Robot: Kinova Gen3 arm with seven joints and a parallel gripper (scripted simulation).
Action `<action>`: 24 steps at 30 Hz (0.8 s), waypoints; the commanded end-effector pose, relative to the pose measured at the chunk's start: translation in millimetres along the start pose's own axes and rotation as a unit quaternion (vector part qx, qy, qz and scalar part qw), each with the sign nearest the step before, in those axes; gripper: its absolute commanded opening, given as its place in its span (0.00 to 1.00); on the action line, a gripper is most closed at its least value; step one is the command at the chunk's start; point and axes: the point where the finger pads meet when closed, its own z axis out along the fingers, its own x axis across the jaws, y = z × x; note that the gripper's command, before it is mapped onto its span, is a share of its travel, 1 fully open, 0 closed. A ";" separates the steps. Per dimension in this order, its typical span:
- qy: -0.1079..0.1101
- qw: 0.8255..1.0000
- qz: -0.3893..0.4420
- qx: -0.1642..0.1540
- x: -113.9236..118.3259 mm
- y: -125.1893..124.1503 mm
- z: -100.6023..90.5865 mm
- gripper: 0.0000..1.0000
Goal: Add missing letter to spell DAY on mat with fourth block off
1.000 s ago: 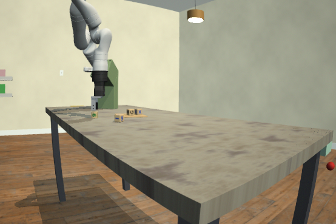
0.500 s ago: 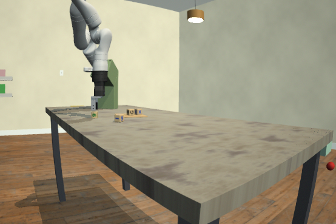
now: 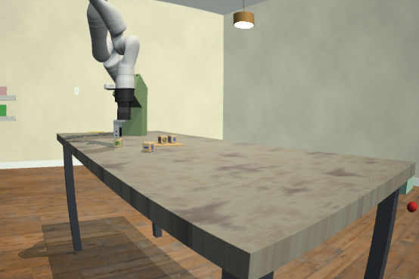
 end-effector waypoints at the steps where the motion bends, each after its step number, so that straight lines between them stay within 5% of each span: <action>1: 0.000 1.000 0.000 0.000 -0.1 0.3 -0.2 1.00; 24: 0.000 1.000 0.000 0.000 -0.1 0.3 22.2 1.00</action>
